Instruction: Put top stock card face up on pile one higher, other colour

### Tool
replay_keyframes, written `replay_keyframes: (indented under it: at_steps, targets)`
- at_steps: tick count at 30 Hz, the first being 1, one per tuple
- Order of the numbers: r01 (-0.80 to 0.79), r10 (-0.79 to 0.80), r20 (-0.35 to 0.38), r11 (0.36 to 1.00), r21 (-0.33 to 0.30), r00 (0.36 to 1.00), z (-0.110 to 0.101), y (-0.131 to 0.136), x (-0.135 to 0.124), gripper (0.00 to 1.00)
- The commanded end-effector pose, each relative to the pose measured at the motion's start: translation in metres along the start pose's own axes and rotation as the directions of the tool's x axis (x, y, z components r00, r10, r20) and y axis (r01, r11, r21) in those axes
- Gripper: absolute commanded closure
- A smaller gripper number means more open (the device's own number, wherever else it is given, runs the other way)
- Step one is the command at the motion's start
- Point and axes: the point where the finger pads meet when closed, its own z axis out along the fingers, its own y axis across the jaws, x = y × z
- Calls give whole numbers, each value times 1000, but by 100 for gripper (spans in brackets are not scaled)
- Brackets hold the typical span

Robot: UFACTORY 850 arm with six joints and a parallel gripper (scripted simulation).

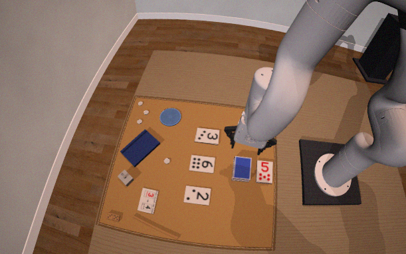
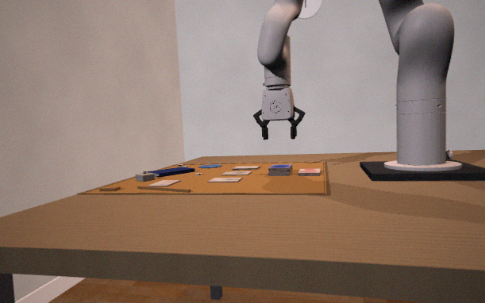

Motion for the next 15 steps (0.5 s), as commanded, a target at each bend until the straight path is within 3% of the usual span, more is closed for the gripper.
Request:
replay_keyframes:
  at_steps: [1,15]
  targets:
    - [93,-93,-12,996,-5,996,9,5,-5,0]
    - [131,-131,-17,991,-9,991,13,8,-7,0]
